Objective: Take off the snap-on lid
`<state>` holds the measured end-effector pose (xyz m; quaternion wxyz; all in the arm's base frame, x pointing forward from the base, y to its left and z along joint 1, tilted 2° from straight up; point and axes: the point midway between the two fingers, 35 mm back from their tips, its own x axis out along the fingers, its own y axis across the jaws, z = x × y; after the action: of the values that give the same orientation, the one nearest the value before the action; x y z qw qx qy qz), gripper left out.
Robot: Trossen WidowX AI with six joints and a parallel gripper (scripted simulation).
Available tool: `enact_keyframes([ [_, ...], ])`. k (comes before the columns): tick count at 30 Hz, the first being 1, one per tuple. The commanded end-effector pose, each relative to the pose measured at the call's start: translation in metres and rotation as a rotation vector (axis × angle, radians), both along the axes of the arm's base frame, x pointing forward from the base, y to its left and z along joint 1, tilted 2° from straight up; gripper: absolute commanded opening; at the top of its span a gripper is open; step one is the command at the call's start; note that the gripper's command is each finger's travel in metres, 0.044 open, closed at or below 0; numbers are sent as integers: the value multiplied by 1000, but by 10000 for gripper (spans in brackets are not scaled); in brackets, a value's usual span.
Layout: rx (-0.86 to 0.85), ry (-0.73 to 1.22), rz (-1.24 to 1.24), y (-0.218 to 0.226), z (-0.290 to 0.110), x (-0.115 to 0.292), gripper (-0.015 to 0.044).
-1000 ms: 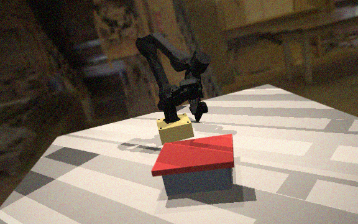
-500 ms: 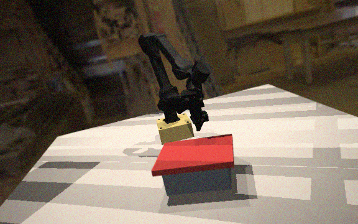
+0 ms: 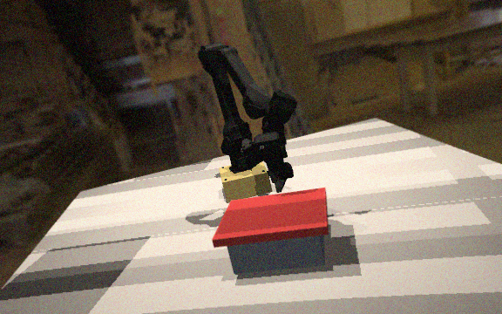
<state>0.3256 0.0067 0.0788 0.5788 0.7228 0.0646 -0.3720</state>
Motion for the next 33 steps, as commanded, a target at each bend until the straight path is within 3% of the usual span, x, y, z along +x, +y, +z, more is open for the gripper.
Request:
enact_keyframes([
  [1, -2, 11, 6, -1, -6, 4, 235],
  [20, -3, 5, 4, -13, -25, 22, 235],
  [33, -3, 5, 4, -13, -25, 22, 148],
])
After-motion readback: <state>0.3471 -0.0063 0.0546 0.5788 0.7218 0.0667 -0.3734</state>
